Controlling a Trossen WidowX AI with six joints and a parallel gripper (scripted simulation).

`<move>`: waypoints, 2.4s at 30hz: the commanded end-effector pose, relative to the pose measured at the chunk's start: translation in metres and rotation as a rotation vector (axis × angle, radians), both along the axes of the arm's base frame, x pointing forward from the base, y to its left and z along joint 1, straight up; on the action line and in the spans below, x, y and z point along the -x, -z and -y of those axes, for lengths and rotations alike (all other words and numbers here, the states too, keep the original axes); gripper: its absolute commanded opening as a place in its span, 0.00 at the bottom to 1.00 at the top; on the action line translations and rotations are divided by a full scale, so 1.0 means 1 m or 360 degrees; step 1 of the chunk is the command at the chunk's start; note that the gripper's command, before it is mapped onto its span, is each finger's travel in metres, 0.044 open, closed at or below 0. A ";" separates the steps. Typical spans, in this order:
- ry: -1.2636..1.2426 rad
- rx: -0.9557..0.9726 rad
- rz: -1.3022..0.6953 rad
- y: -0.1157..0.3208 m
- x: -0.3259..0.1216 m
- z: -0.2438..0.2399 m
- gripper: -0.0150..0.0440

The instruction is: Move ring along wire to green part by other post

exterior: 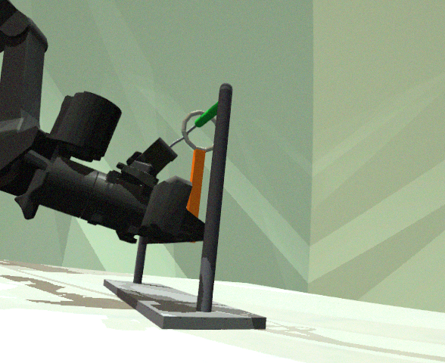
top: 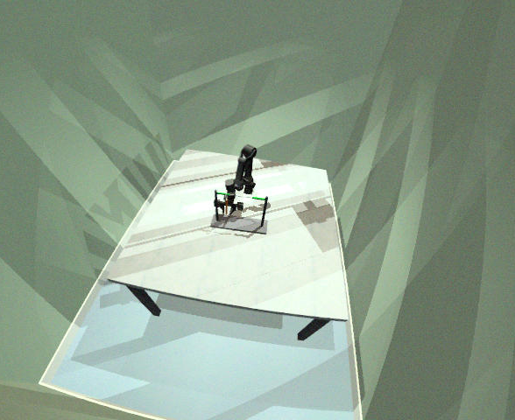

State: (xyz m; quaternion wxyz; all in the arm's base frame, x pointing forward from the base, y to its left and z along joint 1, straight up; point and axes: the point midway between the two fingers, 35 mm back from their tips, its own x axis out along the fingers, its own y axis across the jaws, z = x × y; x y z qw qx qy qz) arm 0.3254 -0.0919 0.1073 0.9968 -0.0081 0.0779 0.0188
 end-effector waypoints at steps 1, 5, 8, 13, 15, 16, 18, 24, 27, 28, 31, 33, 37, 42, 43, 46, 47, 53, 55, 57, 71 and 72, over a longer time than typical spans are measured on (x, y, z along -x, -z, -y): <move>0.0009 -0.0003 0.0001 0.000 -0.001 0.001 0.53; 0.0009 -0.0003 0.0001 0.000 -0.001 0.001 0.53; 0.0009 -0.0003 0.0001 0.000 -0.001 0.001 0.53; 0.0009 -0.0003 0.0001 0.000 -0.001 0.001 0.53; 0.0000 -0.0001 -0.0001 0.000 -0.001 0.000 0.44; 0.0000 -0.0001 -0.0001 0.000 -0.001 0.000 0.39; 0.0000 -0.0001 -0.0001 0.000 -0.001 0.000 0.34; 0.0000 -0.0001 -0.0001 0.000 -0.001 0.000 0.24; 0.0000 -0.0001 -0.0001 0.000 -0.001 0.000 0.10; 0.0000 -0.0001 -0.0001 0.000 -0.001 0.000 0.06; 0.0000 -0.0001 -0.0001 0.000 -0.001 0.000 0.00; 0.0000 -0.0001 -0.0001 0.000 -0.001 0.000 0.00; 0.0001 0.0002 0.0000 -0.002 -0.001 0.001 0.00; 0.0002 0.0011 0.0001 -0.011 -0.001 0.003 0.00; 0.0003 0.0013 0.0001 -0.013 -0.001 0.003 0.00; 0.0004 0.0017 0.0001 -0.017 -0.001 0.004 0.00; 0.0004 0.0018 0.0001 -0.017 -0.001 0.004 0.00; 0.0004 0.0018 0.0001 -0.017 -0.001 0.004 0.00; 0.0004 0.0018 0.0001 -0.017 -0.001 0.004 0.00; 0.0004 0.0018 0.0001 -0.017 -0.001 0.004 0.00; 0.0004 0.0016 0.0000 -0.017 -0.001 0.002 0.00; 0.0004 0.0015 0.0000 -0.017 -0.001 0.000 0.00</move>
